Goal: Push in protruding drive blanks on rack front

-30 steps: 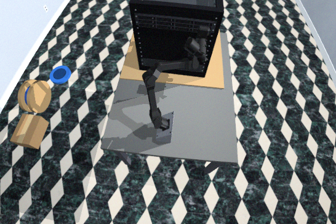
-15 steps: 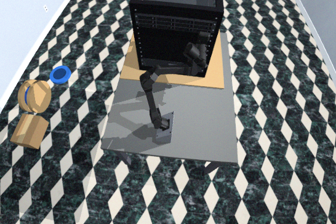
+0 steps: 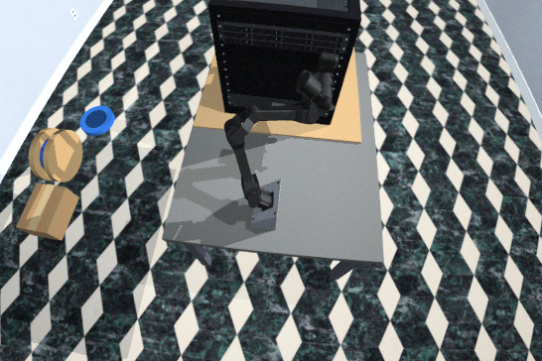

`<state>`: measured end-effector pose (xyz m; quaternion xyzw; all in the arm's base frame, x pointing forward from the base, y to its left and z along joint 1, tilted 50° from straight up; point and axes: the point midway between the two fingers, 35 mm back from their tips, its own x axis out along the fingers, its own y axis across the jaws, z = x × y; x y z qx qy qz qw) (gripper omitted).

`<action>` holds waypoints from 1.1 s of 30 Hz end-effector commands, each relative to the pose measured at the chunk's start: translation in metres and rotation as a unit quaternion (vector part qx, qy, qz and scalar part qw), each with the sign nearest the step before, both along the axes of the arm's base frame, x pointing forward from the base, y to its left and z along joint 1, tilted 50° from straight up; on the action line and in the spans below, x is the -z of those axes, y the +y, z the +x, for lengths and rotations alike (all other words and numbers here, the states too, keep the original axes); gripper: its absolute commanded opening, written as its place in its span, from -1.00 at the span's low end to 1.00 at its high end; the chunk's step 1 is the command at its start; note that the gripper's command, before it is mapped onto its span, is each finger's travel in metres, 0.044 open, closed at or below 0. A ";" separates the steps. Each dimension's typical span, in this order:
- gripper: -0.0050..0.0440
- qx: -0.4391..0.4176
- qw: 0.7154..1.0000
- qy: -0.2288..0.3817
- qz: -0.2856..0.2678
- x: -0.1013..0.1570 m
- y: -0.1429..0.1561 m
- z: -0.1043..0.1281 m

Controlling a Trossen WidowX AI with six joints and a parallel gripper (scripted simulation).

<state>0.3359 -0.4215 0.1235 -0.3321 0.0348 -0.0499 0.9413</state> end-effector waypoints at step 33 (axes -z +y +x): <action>-1.00 0.002 1.000 -0.006 -0.013 -0.014 0.002 -0.032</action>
